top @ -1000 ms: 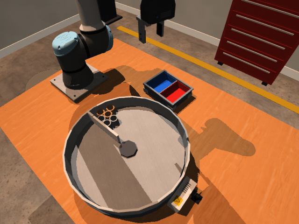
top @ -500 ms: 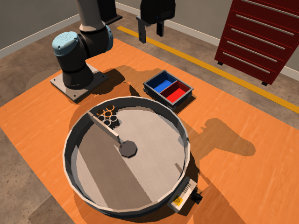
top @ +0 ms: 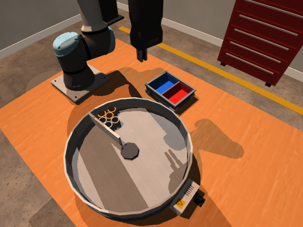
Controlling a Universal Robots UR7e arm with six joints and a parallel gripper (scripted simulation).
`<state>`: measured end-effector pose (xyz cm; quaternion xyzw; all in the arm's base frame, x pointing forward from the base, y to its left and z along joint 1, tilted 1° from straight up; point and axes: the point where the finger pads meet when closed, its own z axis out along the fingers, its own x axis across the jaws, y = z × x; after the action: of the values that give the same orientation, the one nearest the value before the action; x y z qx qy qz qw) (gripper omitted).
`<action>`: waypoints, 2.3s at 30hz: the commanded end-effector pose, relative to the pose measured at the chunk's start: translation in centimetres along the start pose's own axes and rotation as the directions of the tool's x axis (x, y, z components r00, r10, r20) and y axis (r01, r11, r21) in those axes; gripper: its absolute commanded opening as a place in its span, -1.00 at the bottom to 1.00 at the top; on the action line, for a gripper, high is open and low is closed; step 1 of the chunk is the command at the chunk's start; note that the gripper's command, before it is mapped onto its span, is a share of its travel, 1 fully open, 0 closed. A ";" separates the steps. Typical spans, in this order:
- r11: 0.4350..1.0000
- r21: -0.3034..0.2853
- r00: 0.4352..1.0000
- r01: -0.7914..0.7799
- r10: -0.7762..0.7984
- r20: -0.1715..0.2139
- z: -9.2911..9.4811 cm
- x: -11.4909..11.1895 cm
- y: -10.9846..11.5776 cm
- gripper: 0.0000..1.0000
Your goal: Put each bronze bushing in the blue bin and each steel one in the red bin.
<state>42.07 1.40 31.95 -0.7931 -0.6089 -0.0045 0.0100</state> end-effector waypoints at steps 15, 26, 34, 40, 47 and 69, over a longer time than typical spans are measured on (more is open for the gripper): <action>1.000 -0.005 1.000 0.001 -0.001 -0.001 9.2 -4.8 -1.6 -0.45; 1.000 -0.004 1.000 0.001 -0.001 -0.001 14.3 -7.5 -2.5 -0.45; 1.000 -0.004 1.000 0.001 -0.001 -0.001 19.4 -10.1 -3.5 -0.45; 1.000 -0.004 1.000 0.001 -0.001 -0.001 19.4 -10.1 -3.5 -0.45; 1.000 -0.004 1.000 0.000 0.000 -0.001 19.4 -10.1 -3.5 -0.15; 1.000 -0.004 1.000 0.000 0.000 -0.001 19.4 -10.1 -3.5 -0.15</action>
<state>35.98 -7.00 12.39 -0.7930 -0.6091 -0.0058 0.0095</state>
